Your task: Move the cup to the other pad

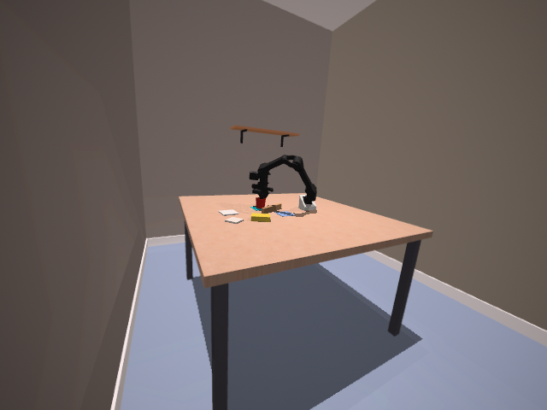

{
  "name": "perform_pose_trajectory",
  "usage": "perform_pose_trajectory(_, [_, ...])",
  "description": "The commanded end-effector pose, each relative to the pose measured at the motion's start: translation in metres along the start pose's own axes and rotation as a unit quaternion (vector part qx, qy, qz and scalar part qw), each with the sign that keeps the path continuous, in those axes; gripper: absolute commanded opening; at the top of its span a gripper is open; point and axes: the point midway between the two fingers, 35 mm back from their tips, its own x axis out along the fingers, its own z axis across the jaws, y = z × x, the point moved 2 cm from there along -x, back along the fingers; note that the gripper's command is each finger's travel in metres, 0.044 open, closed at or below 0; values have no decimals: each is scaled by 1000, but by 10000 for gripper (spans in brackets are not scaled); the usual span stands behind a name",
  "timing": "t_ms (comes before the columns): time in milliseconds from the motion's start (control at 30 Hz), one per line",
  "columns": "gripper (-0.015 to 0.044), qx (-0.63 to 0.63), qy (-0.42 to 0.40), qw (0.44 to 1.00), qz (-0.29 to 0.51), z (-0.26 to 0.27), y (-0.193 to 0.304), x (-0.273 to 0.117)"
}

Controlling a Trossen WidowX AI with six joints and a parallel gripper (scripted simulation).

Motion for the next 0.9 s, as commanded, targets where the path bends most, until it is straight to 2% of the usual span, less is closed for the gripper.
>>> perform_pose_trajectory(0, [128,0,0,1000,0,0,0,0])
perform_pose_trajectory(867, [128,2,0,1000,0,0,-1,-33])
